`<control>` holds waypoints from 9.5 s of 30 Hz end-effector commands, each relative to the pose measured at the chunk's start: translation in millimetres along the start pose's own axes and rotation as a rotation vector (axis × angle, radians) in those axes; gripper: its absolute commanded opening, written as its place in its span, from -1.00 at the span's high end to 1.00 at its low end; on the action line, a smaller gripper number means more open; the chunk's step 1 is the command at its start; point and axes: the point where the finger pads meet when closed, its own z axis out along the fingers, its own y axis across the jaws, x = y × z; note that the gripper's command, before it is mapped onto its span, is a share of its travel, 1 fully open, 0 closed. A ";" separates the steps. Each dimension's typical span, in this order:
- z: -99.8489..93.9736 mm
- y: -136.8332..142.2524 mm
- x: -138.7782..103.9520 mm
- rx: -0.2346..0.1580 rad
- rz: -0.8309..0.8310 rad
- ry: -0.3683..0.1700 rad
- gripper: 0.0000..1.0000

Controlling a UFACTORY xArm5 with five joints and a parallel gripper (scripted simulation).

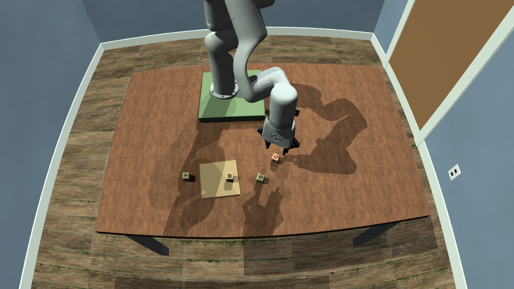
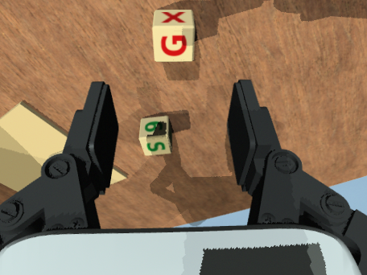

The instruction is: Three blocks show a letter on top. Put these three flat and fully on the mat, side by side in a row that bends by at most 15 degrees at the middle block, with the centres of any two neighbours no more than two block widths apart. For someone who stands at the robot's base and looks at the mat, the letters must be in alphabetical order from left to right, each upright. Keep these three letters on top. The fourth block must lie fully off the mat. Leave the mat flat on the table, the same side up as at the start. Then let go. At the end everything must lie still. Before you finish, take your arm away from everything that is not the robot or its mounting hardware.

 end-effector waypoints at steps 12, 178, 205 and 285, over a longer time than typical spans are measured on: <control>14.9 1.0 -0.7 -0.003 0.000 -0.002 -0.26; 45.7 0.9 -0.9 -0.003 0.000 -0.002 -0.26; 45.7 0.9 -0.9 -0.003 0.000 -0.002 -0.26; 75.2 0.8 -0.9 -0.003 0.000 -0.002 -0.26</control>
